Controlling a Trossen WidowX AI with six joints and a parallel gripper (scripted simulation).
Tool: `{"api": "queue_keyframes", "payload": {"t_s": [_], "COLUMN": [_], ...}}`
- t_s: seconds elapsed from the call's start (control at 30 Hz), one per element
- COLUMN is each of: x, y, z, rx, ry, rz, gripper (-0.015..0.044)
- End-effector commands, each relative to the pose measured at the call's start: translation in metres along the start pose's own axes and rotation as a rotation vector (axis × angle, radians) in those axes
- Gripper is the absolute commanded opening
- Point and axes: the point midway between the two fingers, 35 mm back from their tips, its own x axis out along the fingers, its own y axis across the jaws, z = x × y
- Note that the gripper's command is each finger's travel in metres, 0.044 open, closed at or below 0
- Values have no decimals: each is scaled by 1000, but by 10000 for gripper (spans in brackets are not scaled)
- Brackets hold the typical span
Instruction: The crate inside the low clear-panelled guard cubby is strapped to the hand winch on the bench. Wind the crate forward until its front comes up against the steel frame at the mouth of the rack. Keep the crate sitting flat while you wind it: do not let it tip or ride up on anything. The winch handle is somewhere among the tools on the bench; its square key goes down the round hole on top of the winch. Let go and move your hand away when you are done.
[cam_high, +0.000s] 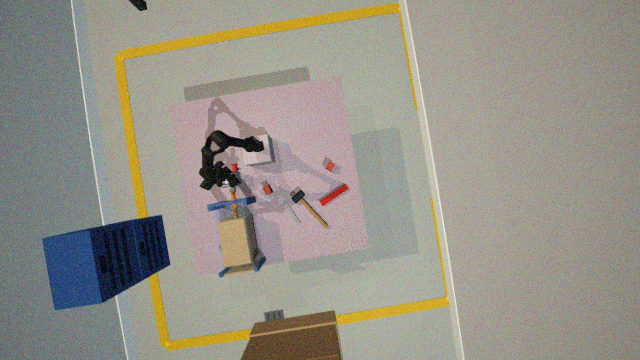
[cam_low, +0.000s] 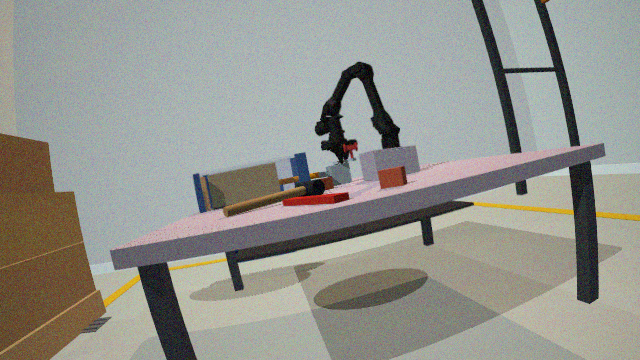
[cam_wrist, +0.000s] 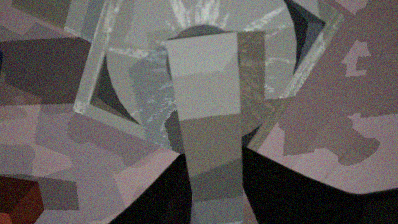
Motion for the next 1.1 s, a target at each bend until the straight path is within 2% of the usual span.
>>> {"api": "queue_keyframes", "payload": {"t_s": [0.0,0.5,1.07], "x": [4,4,4], "y": [-3,-5,-1], "z": [0,0,0], "rx": [-50,-96,-4], "ry": [2,3,2], "rz": [-6,-10,-2], "gripper": [0,0,0]}}
